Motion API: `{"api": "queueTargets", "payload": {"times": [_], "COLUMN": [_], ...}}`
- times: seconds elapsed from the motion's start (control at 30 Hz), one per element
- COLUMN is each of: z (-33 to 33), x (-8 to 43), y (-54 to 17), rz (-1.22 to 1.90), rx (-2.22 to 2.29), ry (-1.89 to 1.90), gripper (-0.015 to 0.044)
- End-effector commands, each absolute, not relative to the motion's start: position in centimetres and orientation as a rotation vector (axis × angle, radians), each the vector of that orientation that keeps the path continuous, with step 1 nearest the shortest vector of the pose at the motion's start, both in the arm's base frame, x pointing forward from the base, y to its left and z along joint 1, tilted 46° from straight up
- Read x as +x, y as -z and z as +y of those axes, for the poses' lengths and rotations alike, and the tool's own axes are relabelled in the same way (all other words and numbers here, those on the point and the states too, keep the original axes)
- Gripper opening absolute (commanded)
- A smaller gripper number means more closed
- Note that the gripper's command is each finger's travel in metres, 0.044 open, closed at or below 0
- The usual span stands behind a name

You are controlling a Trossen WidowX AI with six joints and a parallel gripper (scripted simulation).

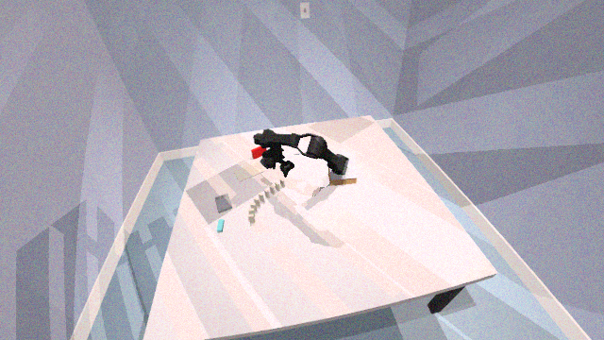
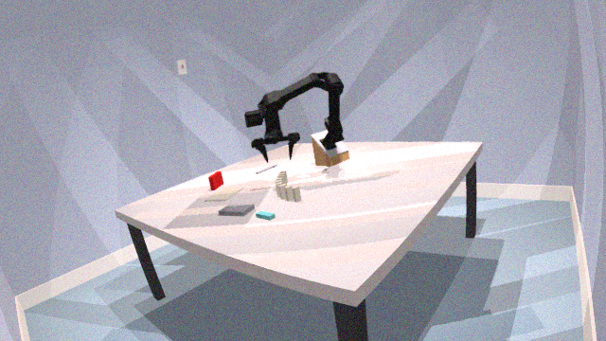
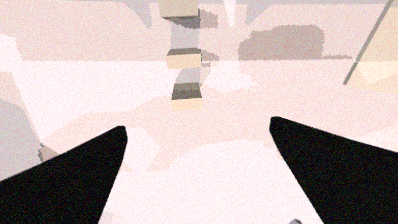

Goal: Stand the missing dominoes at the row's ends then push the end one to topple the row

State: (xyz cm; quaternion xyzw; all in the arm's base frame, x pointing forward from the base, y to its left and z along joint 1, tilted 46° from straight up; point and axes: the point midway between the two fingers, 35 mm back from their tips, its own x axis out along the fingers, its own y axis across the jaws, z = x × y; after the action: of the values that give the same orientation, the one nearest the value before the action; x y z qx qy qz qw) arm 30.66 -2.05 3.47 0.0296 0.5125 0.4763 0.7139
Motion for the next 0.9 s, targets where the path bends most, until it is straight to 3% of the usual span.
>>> {"api": "queueTargets", "payload": {"times": [0.0, 0.23, 0.77, 0.87], "z": [-6.6, -6.8, -4.5, -4.1], "x": [30.0, 29.9, 27.7, 27.2], "y": [-8.3, -8.6, -3.2, -2.4], "rz": [1.130, 1.130, 1.657, 1.700], "rx": [0.048, 0.047, 1.099, 1.259], "ry": [-1.063, -1.066, -0.140, 0.037], "gripper": [0.0440, 0.0440, 0.0020, 0.0000]}}
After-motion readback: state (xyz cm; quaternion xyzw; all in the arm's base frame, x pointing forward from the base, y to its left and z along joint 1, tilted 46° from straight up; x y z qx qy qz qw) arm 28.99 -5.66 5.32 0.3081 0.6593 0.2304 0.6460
